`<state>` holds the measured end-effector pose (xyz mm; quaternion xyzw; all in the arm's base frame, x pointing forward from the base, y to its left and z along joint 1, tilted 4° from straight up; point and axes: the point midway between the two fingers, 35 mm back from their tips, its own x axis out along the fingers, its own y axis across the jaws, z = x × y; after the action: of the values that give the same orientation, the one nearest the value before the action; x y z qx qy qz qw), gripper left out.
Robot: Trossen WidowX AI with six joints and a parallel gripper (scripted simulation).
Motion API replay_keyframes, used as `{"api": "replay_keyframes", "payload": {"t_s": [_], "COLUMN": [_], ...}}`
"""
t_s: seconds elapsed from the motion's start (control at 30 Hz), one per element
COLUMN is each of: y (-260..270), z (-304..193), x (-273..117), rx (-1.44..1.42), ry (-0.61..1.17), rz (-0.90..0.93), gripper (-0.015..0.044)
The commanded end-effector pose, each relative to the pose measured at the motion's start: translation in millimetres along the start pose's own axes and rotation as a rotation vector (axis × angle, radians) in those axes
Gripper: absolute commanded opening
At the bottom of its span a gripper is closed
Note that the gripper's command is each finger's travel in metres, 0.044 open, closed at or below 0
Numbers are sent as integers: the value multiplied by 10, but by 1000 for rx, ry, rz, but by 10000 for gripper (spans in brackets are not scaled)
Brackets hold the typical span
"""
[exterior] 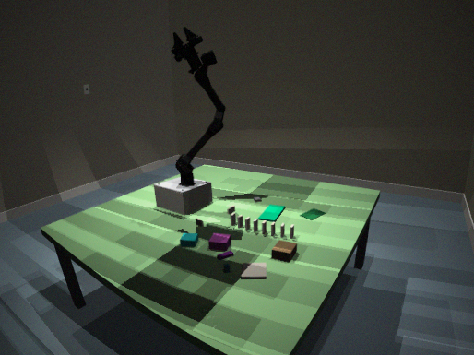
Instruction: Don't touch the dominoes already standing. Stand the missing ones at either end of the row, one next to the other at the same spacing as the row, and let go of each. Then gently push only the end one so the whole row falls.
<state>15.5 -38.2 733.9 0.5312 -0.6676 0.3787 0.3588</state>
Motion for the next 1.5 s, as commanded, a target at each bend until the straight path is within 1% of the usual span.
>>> {"api": "replay_keyframes", "payload": {"t_s": [0.0,0.03,0.3,0.47,0.63,0.83,1.0,1.2,1.3,1.47], "y": [13,52,463,640,608,307,-93,-692,-1010,-1497], "z": [9,36,586,1238,1971,2740,3292,3835,4019,4172], "x": [2,8,93,107,22,-191,-500,-1094,-1457,-2111], "rx": [8,32,463,875,1275,1635,1887,2147,2221,2213], "ry": [-3,-10,-150,-299,-468,-673,-856,-1088,-1195,-1342], "rz": [2,8,78,166,294,463,653,1017,1238,1559], "gripper": [426,440,440,440,440,440,440,440,440,440]}}
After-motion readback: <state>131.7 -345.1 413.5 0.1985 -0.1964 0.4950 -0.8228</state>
